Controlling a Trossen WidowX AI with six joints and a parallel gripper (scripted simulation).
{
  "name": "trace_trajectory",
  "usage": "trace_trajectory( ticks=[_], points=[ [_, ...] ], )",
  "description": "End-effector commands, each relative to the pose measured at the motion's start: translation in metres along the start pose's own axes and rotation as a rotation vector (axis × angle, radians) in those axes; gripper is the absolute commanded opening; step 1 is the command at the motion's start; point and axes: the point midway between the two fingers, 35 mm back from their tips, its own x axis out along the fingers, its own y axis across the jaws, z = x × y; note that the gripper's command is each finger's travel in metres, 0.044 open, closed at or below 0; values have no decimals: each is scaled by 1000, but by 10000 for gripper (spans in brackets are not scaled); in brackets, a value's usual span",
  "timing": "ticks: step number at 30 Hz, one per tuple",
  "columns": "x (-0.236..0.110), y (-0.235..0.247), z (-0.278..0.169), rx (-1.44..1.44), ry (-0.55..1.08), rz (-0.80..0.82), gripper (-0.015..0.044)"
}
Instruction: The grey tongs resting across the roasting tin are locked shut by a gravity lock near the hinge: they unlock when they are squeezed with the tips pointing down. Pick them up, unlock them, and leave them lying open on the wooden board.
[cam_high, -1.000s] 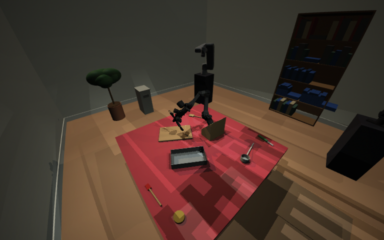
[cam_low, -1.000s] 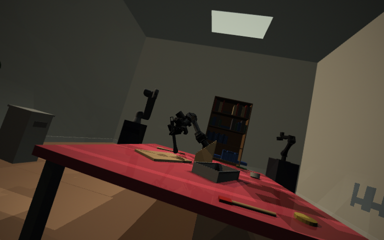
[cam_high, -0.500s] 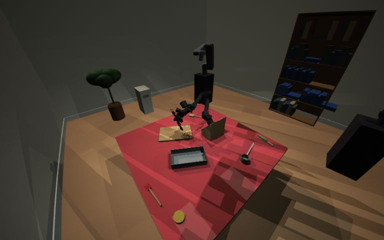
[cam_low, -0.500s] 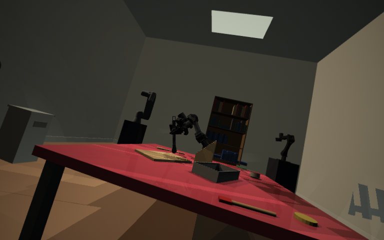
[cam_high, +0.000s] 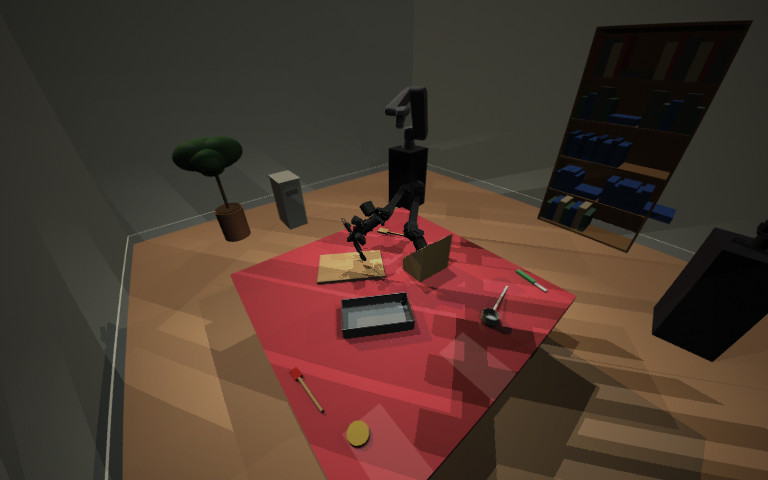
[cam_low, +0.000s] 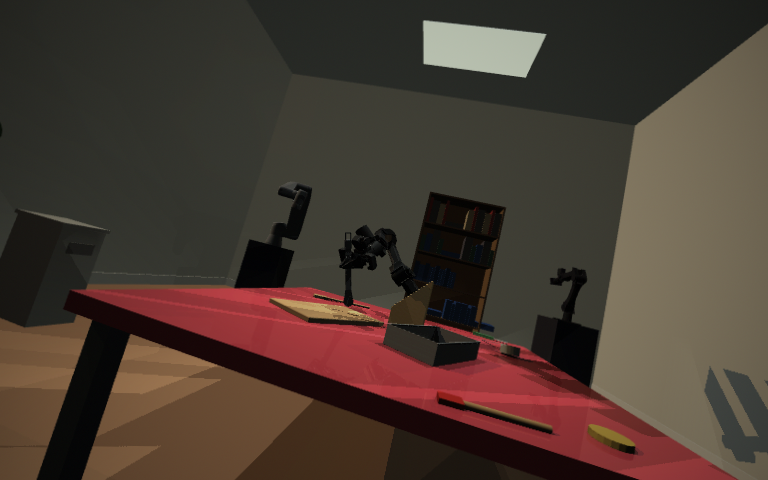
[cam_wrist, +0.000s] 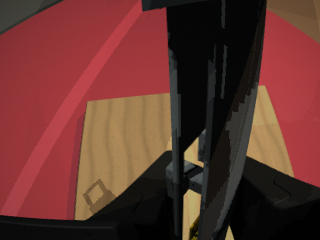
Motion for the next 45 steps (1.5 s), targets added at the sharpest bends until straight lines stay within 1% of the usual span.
trace_trajectory(
  ticks=[1,13,17,31,45],
  points=[
    [0,0,1,-3,-8,3,-150],
    [0,0,1,-3,-8,3,-150],
    [3,2,2,3,17,15,-150],
    [22,12,5,39,230,89,-150],
    [32,17,5,58,450,116,-150]
  ],
)
